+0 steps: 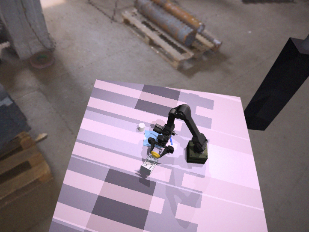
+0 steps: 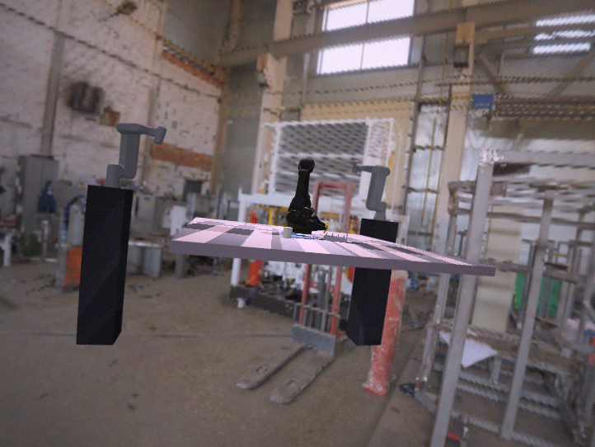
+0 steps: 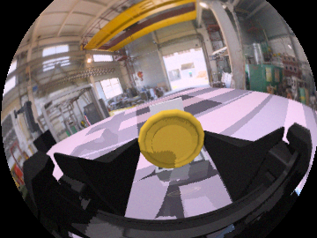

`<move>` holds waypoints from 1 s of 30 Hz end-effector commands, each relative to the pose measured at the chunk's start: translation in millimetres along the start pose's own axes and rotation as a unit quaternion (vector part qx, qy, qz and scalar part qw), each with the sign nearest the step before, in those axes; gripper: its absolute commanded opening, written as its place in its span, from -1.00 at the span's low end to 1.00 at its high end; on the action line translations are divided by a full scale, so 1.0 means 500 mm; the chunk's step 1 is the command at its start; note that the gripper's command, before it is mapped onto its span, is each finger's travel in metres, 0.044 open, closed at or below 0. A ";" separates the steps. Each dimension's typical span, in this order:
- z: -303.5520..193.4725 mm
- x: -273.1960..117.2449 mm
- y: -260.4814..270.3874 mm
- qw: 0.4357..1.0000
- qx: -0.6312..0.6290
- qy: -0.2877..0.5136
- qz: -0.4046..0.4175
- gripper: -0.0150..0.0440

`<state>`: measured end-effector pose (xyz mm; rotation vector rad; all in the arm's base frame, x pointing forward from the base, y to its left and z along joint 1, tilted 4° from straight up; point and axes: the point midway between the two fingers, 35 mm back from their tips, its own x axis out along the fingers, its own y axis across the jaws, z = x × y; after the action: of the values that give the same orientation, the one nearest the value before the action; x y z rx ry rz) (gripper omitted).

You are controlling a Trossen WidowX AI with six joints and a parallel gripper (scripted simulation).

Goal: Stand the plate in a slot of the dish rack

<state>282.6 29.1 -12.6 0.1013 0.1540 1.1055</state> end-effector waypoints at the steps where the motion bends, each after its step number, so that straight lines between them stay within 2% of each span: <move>1: 0.004 0.022 -0.001 1.000 0.008 0.003 -0.004 -0.49; 30: 0.016 0.037 -0.006 1.000 0.016 0.000 0.002 -0.49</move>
<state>289.5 32.6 -6.6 0.1307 0.1724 1.1095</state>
